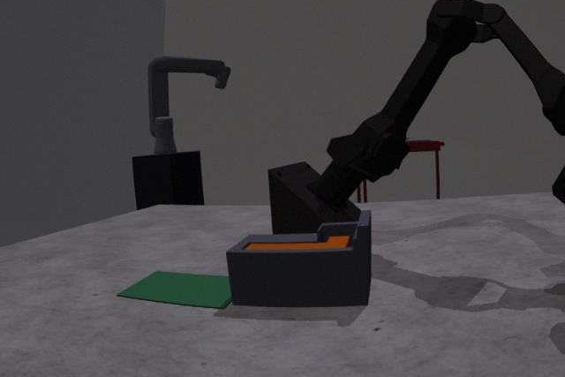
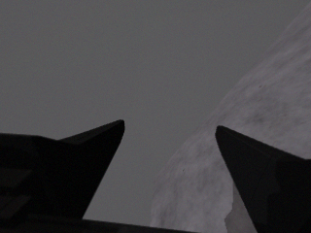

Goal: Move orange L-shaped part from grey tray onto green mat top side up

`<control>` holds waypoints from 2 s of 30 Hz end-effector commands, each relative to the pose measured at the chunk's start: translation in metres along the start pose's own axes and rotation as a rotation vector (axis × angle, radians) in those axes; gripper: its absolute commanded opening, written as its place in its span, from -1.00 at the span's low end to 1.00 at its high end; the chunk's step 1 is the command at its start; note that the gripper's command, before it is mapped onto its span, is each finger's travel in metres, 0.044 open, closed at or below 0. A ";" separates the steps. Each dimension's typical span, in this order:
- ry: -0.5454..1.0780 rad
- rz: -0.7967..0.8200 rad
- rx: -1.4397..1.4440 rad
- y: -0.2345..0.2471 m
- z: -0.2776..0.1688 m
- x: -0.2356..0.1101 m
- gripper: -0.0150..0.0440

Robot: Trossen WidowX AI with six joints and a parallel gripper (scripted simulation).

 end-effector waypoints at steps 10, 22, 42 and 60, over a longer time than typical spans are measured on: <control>0.164 -0.320 -0.897 -0.052 0.062 0.082 0.12; 0.640 -0.776 -1.443 -0.104 0.163 0.109 0.12; 1.706 -0.596 -0.993 -0.105 0.291 0.033 0.12; 1.704 -0.598 -0.996 -0.123 0.280 0.033 0.12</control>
Point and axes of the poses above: the point midway between the two fingers, 35 mm back from their tips, its own x axis out along the fingers, its own y axis across the jaws, z = x × y, the point moved 7 cm from there along -x, back along the fingers, and after that the axes turned 2 degrees about x, right-handed, at the moved point
